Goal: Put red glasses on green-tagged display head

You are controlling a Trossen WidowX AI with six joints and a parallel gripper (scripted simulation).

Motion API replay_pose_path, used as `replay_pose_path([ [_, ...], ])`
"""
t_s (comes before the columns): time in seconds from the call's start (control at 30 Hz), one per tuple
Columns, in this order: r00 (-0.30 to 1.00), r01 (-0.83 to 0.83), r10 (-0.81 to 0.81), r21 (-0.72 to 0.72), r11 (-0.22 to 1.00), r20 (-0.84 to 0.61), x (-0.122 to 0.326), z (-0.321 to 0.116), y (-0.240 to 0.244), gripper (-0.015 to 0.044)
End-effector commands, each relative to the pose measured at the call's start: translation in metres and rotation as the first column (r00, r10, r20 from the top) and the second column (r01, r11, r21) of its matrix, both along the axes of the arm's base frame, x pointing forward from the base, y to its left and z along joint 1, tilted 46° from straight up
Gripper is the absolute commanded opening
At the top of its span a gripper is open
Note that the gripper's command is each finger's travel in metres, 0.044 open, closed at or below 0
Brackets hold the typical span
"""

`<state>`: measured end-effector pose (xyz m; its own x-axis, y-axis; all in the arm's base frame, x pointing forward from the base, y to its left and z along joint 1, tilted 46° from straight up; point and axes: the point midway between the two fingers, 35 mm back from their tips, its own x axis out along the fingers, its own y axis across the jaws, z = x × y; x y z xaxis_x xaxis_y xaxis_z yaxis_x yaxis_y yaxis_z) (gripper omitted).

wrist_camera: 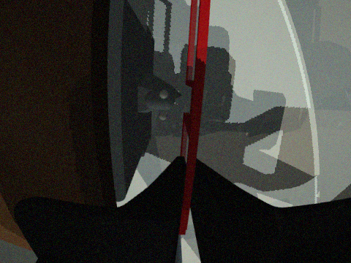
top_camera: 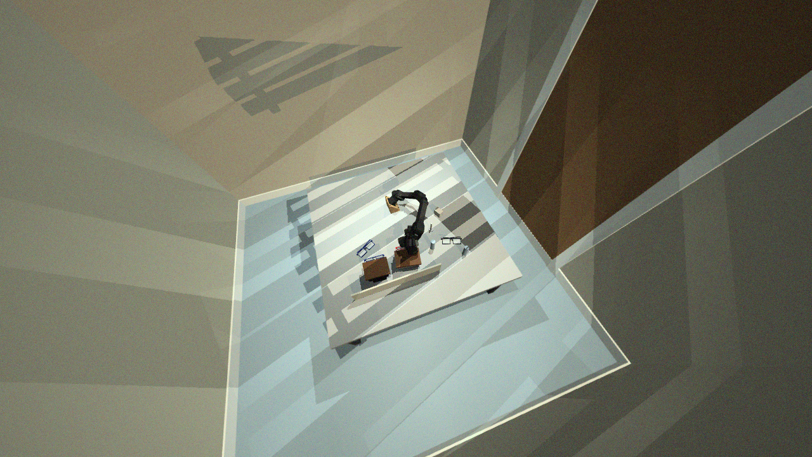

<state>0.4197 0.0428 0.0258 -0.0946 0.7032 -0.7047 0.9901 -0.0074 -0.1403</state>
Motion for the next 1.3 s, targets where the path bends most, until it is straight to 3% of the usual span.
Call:
replay_pose_path([
  [0.0, 1.0, 0.003, -0.003, 0.005, 1.0, -0.004, 0.0, -0.0018, 0.0013, 0.0],
  [0.8, 1.0, 0.003, -0.003, 0.005, 1.0, -0.003, -0.0004, -0.0058, 0.0052, 0.0],
  [0.93, 1.0, 0.0, 0.0, 0.0, 1.0, -0.001, -0.0003, -0.0049, 0.0041, 0.0105],
  [1.27, 1.0, 0.0, 0.0, 0.001, 1.0, -0.001, 0.0004, -0.0003, -0.0004, 0.0107],
])
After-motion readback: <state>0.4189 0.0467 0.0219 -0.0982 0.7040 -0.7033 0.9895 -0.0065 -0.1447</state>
